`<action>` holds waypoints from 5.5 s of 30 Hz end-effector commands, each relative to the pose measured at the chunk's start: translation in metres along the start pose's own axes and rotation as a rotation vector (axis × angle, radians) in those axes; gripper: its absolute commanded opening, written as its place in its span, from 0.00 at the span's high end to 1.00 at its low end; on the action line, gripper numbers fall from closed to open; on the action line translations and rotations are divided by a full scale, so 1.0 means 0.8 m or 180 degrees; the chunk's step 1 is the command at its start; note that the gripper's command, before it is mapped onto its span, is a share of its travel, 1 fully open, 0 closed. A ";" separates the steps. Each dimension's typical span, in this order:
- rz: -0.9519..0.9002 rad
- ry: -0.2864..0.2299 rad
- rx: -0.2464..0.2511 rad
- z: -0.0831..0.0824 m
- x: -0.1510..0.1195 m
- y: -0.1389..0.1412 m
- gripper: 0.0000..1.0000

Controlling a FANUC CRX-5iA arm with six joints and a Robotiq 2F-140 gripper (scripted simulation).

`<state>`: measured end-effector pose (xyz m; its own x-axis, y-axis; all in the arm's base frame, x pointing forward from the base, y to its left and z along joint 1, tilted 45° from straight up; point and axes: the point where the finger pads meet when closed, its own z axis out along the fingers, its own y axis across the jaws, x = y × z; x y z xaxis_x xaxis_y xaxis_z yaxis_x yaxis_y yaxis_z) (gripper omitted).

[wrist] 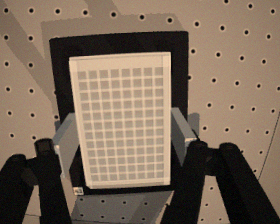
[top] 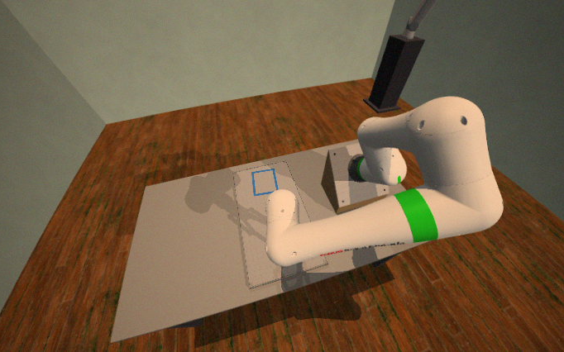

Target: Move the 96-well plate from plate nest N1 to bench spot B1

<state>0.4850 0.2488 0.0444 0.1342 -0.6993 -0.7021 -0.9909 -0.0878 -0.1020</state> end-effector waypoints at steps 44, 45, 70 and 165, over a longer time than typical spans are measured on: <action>0.0001 0.0000 0.0001 -0.069 0.000 0.000 1.00; 0.0001 0.0000 0.0001 -0.071 0.000 0.000 1.00; 0.0107 0.0000 0.0001 -0.079 0.004 0.000 1.00; 0.0738 0.0000 0.0001 -0.069 0.348 0.037 1.00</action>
<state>0.4919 0.0207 -0.1070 -0.0973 -0.7007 -0.7068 -0.9952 0.0754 0.0622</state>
